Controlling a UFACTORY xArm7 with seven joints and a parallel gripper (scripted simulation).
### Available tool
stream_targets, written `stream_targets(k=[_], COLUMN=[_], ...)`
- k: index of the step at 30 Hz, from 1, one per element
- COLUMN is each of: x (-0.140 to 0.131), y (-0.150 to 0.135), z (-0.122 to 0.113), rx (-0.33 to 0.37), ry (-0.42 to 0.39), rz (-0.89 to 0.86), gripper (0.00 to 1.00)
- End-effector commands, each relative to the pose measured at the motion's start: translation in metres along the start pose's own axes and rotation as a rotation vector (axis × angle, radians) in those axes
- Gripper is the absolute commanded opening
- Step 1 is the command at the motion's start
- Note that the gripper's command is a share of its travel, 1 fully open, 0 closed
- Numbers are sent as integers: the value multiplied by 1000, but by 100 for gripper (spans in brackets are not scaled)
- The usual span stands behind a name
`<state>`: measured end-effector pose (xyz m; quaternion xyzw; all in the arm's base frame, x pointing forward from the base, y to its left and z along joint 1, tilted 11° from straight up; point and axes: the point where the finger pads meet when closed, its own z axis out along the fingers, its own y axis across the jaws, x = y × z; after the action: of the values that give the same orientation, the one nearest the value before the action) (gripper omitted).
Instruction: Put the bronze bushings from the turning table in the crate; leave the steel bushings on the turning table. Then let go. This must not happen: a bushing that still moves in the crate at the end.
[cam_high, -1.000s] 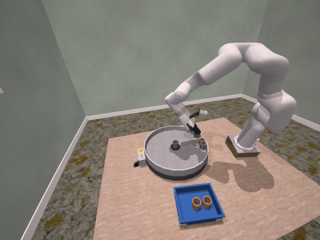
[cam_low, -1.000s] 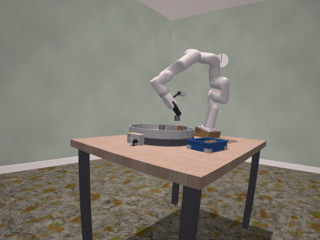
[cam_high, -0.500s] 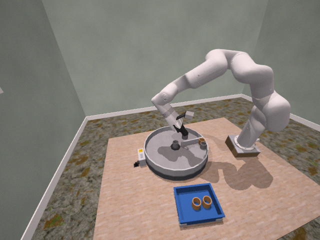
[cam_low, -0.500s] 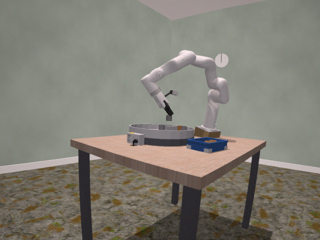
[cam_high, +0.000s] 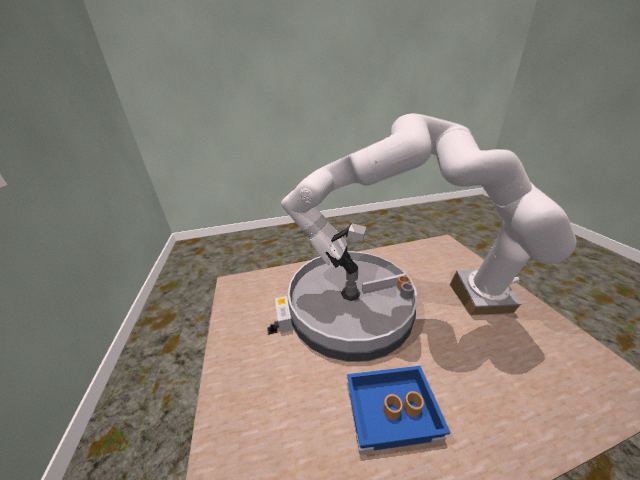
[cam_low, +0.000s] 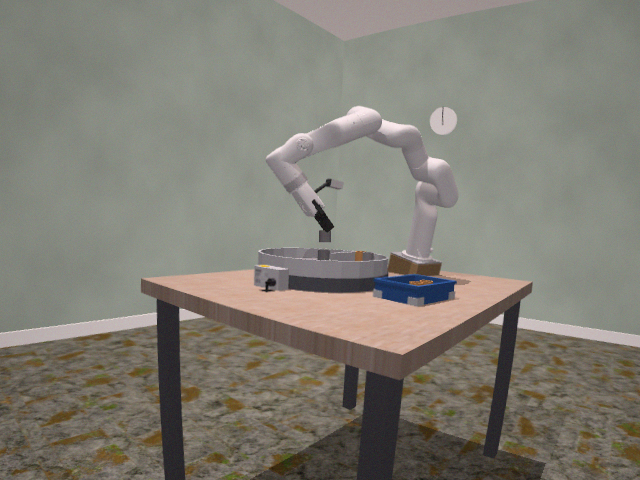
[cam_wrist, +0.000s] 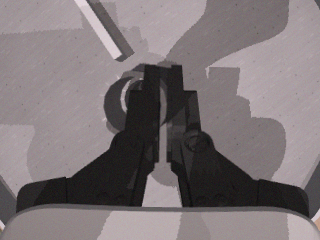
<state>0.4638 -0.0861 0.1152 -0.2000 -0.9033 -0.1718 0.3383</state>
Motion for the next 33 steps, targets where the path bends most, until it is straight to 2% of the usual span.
stream_targets(k=[1, 11, 18, 33], x=[-1, -1, -13, -13], y=[1, 1, 0, 0], z=[-3, -3, 11, 11], rx=[0, 0, 0, 0], ry=[-2, -2, -2, -2], rz=[0, 0, 0, 0], gripper=[0, 0, 0, 0])
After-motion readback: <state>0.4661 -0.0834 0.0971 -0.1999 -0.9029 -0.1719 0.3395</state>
